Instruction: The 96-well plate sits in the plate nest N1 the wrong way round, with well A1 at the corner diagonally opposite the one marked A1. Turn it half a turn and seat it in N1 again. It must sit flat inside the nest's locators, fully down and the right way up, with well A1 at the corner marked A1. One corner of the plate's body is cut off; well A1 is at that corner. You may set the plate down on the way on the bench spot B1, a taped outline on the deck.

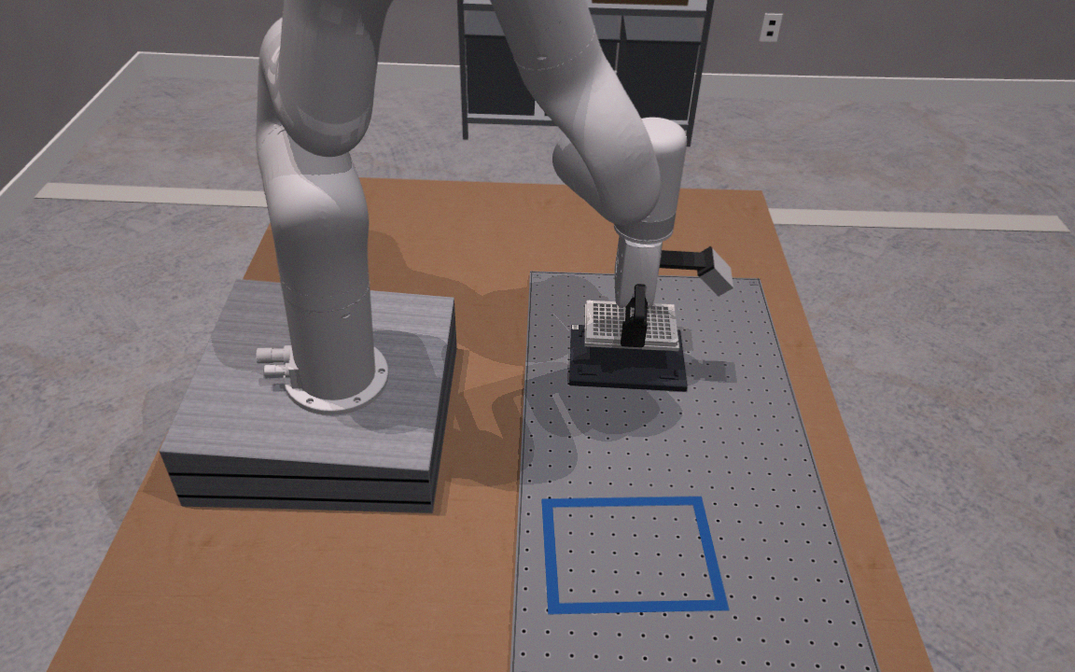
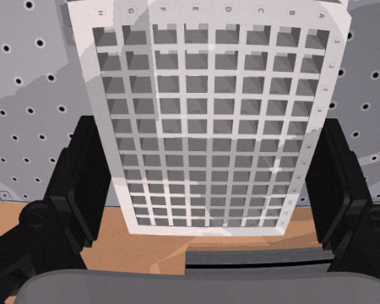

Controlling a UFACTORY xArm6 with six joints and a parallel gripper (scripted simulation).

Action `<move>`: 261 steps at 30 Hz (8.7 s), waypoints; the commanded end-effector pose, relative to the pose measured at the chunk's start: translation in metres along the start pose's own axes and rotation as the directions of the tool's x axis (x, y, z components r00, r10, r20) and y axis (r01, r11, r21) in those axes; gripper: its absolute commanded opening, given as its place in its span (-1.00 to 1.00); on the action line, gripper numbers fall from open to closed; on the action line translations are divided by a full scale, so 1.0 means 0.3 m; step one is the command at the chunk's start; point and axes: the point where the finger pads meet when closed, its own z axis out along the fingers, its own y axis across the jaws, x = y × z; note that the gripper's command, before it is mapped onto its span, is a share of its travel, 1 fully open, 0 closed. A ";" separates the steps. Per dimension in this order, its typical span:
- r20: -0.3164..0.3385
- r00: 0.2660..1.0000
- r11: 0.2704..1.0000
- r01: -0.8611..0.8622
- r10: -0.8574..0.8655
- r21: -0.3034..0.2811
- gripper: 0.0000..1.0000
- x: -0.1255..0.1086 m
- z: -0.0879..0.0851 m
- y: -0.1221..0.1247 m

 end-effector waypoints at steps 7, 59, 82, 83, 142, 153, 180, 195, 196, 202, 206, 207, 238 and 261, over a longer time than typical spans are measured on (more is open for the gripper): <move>-0.003 1.000 1.000 0.000 0.000 0.002 -1.00 0.004 -0.052 -0.002; -0.003 0.996 0.996 0.091 -0.091 0.001 -1.00 -0.001 -0.103 0.254; -0.003 0.996 0.996 0.091 -0.091 0.000 -1.00 -0.006 -0.094 0.488; -0.003 0.996 0.996 0.091 -0.091 0.000 -1.00 -0.006 -0.094 0.500; -0.003 0.996 0.996 0.091 -0.091 -0.002 -1.00 -0.018 -0.073 1.079; -0.003 0.996 0.996 0.091 -0.091 -0.002 -1.00 -0.019 -0.073 1.088; -0.003 0.996 0.996 0.092 -0.092 -0.002 -1.00 -0.019 -0.073 1.087; -0.003 0.996 0.996 0.091 -0.091 -0.002 -1.00 -0.019 -0.011 1.088; -0.003 0.996 0.996 0.091 -0.091 -0.002 -1.00 -0.019 -0.006 1.088; -0.003 0.996 0.996 0.091 -0.091 -0.002 -1.00 -0.019 0.028 1.088; -0.003 0.996 0.996 0.091 -0.091 -0.002 -1.00 -0.019 0.050 1.088; -0.003 0.996 0.996 0.091 -0.091 -0.002 -1.00 -0.019 0.055 1.088; -0.003 0.996 0.996 0.091 -0.091 -0.002 -1.00 -0.019 0.154 1.088; -0.003 0.996 0.996 0.091 -0.091 -0.002 -1.00 -0.019 0.161 1.088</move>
